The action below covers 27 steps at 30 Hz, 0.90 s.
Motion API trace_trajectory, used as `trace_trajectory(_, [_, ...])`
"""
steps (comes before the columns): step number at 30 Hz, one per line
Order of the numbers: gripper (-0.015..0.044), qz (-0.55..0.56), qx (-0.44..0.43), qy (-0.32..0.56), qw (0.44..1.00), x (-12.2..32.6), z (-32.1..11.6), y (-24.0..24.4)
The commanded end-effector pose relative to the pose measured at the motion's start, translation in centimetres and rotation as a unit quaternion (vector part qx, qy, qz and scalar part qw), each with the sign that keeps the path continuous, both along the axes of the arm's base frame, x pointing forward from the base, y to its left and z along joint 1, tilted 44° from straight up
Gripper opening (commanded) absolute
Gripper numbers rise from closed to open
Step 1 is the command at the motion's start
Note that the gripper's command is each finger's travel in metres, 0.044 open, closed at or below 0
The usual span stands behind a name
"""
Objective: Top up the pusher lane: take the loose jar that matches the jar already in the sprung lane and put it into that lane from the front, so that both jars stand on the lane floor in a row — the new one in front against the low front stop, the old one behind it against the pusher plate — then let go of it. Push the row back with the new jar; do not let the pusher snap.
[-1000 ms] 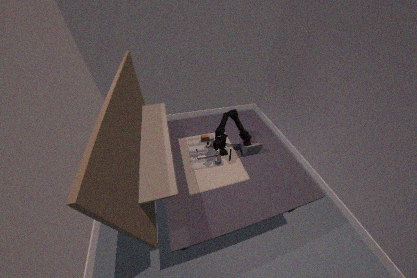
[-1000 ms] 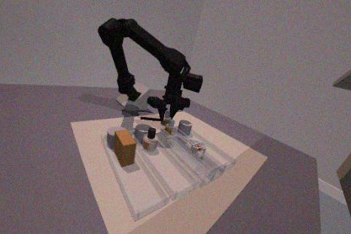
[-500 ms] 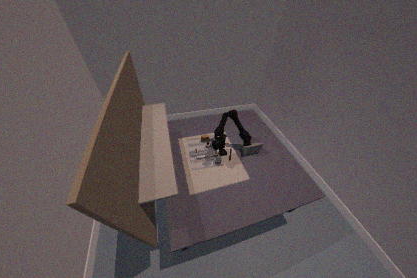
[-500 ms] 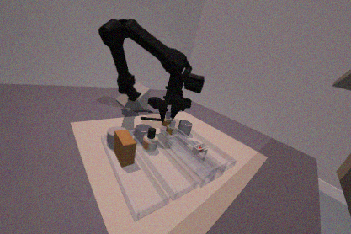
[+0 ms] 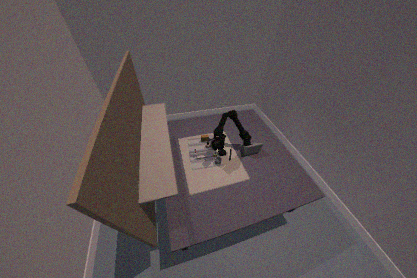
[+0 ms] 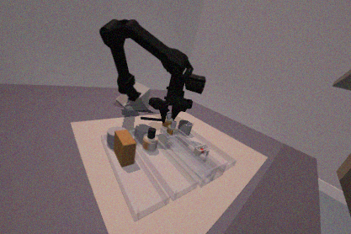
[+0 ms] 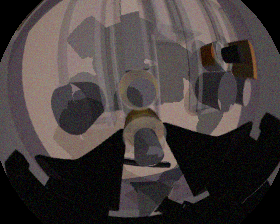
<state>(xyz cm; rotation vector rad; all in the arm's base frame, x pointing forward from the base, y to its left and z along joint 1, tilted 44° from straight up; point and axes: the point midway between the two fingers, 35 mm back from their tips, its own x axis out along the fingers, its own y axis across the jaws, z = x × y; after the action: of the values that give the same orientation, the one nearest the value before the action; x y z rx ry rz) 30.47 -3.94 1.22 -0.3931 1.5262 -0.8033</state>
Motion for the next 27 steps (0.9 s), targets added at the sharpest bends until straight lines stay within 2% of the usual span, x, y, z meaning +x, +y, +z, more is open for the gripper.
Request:
trace_trajectory(1, [0.0000,0.004,-0.002,-0.012,1.000,0.9,0.3,0.0])
trace_trajectory(27, [0.0000,0.004,-0.002,-0.012,1.000,2.1,0.6,-0.1])
